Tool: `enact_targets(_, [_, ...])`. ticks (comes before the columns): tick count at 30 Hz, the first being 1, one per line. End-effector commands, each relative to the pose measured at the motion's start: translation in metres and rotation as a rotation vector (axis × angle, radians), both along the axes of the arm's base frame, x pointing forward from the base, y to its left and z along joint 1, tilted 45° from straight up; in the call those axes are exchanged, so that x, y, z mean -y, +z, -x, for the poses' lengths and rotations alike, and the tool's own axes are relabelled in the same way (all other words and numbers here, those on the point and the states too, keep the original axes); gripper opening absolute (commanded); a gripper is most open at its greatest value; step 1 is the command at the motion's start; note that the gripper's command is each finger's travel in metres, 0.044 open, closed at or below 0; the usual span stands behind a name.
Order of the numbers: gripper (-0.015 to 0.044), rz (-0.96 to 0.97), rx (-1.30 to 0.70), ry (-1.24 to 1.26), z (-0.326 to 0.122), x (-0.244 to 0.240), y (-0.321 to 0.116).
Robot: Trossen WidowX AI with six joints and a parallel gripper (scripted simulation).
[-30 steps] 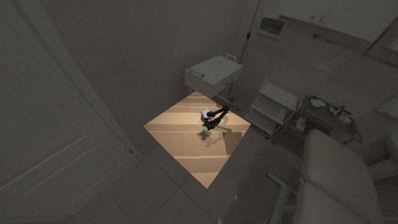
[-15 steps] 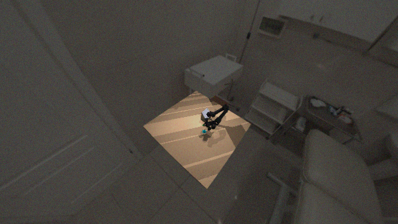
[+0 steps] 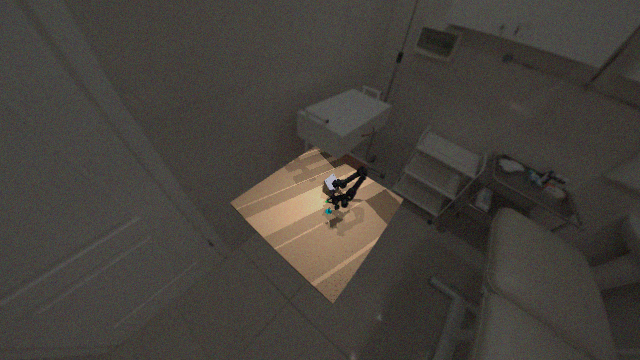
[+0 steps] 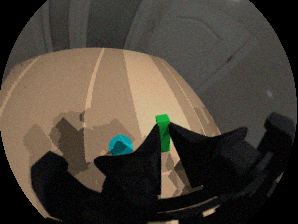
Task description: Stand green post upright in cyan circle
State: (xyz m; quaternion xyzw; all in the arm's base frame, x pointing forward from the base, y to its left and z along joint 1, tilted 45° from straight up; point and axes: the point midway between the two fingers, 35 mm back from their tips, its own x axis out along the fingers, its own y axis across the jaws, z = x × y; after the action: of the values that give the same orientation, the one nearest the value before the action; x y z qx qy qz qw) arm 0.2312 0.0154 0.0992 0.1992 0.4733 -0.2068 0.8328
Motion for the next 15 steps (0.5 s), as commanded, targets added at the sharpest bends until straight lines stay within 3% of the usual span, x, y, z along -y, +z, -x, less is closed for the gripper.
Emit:
enact_targets(1, [0.0023, 0.011, 0.021, -0.018, 0.001, 0.001, -0.0007])
enact_targets(15, [0.0023, 0.035, 0.109, -0.055, -0.0003, 0.0002, 0.0032])
